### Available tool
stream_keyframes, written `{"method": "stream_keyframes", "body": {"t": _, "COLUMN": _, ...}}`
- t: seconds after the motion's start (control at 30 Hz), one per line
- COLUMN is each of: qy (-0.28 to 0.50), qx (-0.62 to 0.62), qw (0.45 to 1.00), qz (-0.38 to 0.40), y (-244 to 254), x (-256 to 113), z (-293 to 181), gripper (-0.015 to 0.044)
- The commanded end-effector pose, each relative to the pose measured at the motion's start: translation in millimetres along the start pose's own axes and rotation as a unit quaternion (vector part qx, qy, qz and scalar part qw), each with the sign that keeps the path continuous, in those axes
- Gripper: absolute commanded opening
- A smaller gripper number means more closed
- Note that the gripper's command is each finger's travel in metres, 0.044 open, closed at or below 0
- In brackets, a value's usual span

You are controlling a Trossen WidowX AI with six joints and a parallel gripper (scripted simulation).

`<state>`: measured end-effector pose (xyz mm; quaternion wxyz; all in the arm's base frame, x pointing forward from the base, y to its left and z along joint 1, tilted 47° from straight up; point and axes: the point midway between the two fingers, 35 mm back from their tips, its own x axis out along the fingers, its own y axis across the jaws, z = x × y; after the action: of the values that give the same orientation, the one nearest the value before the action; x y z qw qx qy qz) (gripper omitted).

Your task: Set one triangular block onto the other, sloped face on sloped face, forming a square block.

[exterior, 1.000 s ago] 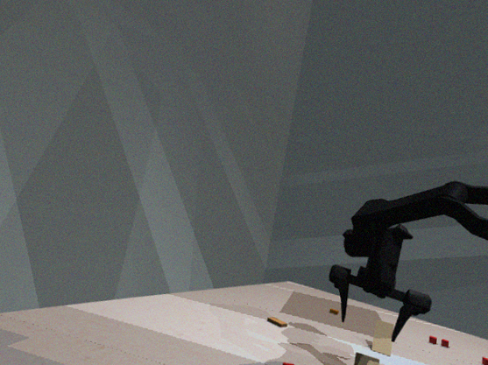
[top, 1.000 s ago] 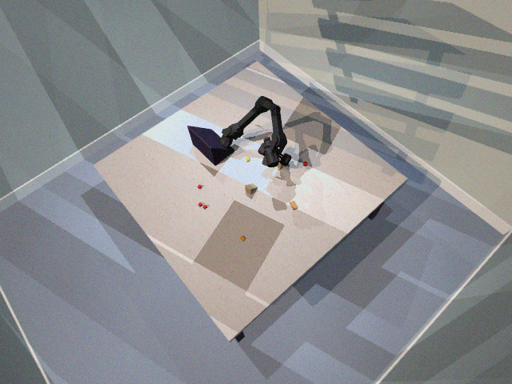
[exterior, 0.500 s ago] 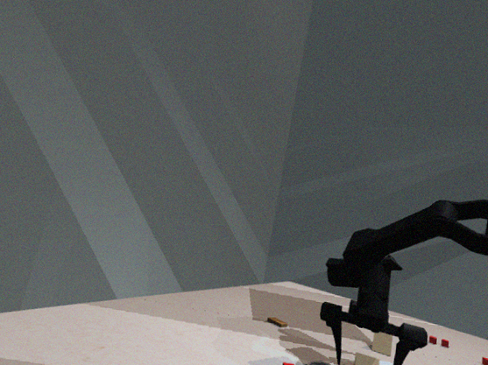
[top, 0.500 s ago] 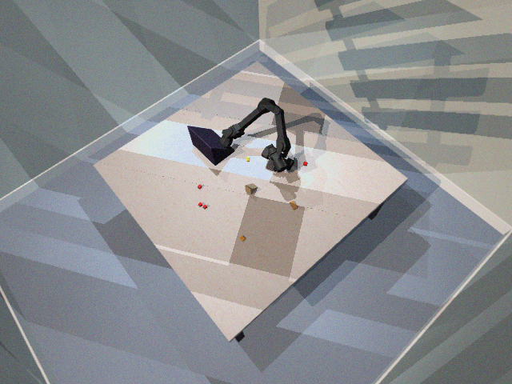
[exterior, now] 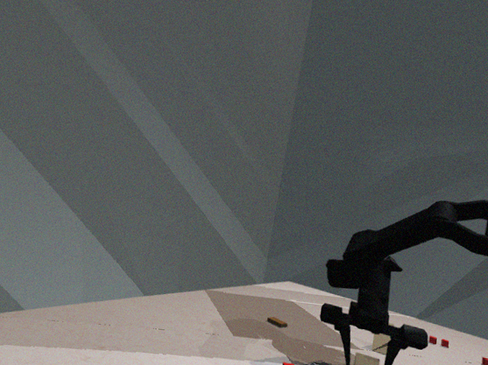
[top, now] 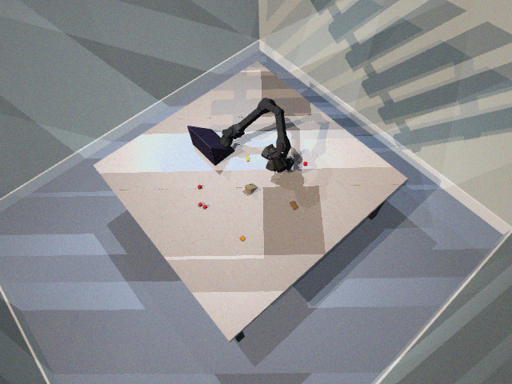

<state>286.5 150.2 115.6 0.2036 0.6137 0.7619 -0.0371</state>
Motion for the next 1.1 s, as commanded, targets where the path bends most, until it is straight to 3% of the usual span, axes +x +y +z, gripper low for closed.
{"method": "stream_keyframes", "body": {"t": 0.0, "qy": 0.000, "qx": 0.000, "qw": 1.000, "qz": 0.000, "y": 0.1, "x": -0.1, "z": -0.1, "gripper": 0.0177}}
{"method": "stream_keyframes", "body": {"t": 0.23, "qy": 0.000, "qx": 0.000, "qw": 1.000, "qz": 0.000, "y": 0.1, "x": -0.1, "z": -0.1, "gripper": 0.0111}}
{"method": "stream_keyframes", "body": {"t": 0.4, "qy": -0.001, "qx": -0.001, "qw": 1.000, "qz": 0.001, "y": 0.4, "x": -2.9, "z": -1.0, "gripper": 0.0000}}
{"method": "stream_keyframes", "body": {"t": 0.9, "qy": -0.023, "qx": -0.012, "qw": 0.999, "qz": 0.026, "y": -1.2, "x": -66.3, "z": -27.8, "gripper": 0.0000}}
{"method": "stream_keyframes", "body": {"t": 1.07, "qy": -0.024, "qx": -0.012, "qw": 0.999, "qz": 0.027, "y": -1.6, "x": -69.1, "z": -29.3, "gripper": 0.0000}}
